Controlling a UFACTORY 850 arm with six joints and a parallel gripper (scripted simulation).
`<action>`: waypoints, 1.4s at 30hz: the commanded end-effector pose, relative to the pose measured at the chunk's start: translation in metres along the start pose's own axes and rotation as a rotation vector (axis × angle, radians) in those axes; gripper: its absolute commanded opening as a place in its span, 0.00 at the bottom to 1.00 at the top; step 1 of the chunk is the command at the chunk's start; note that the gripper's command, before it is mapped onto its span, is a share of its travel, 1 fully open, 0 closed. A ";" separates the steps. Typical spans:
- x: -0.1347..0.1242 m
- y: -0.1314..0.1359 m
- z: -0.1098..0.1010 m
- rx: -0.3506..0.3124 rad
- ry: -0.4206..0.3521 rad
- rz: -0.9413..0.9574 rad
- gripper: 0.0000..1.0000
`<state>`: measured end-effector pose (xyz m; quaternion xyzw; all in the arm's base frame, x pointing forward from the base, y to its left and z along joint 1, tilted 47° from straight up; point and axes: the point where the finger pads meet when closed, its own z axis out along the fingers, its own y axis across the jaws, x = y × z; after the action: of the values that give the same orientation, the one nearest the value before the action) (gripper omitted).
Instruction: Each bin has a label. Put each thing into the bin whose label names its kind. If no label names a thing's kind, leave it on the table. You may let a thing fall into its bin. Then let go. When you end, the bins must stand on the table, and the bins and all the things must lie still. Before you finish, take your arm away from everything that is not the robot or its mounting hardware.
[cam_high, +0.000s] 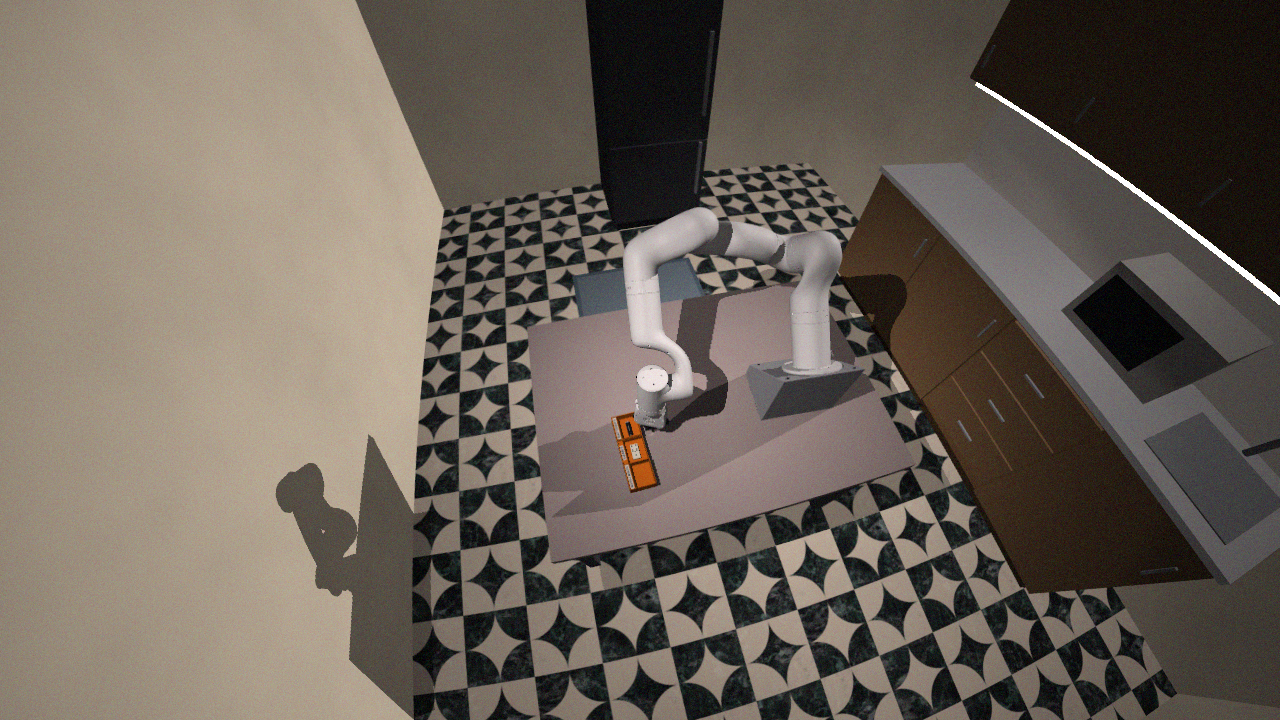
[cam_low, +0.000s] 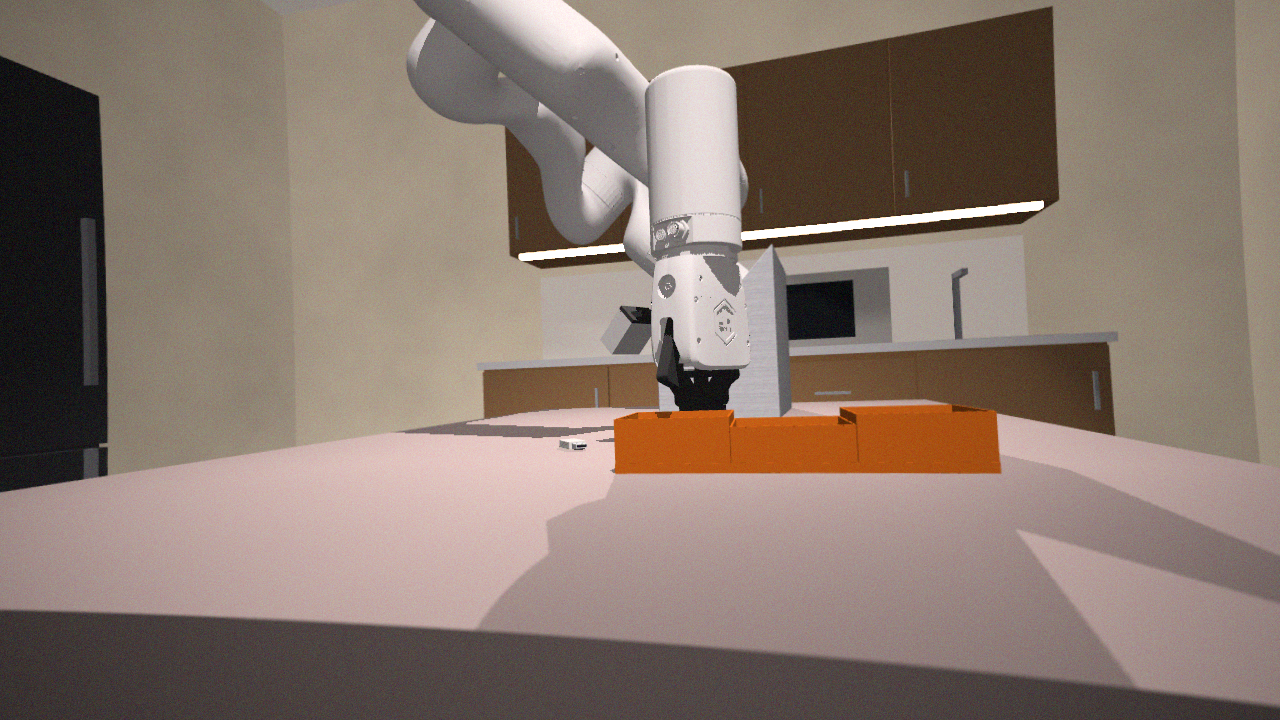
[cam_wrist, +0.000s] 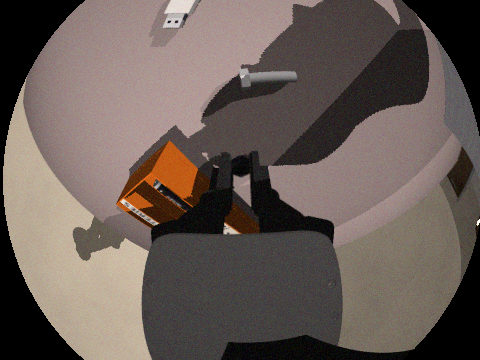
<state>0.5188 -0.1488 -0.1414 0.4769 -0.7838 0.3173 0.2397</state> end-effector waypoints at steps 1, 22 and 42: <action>0.000 -0.001 -0.001 0.001 -0.001 0.000 0.00; 0.000 -0.001 -0.001 0.001 -0.001 0.000 0.00; 0.000 -0.001 -0.057 0.001 -0.001 0.000 0.00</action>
<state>0.5220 -0.1166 -0.1113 0.4770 -0.7838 0.3173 0.2396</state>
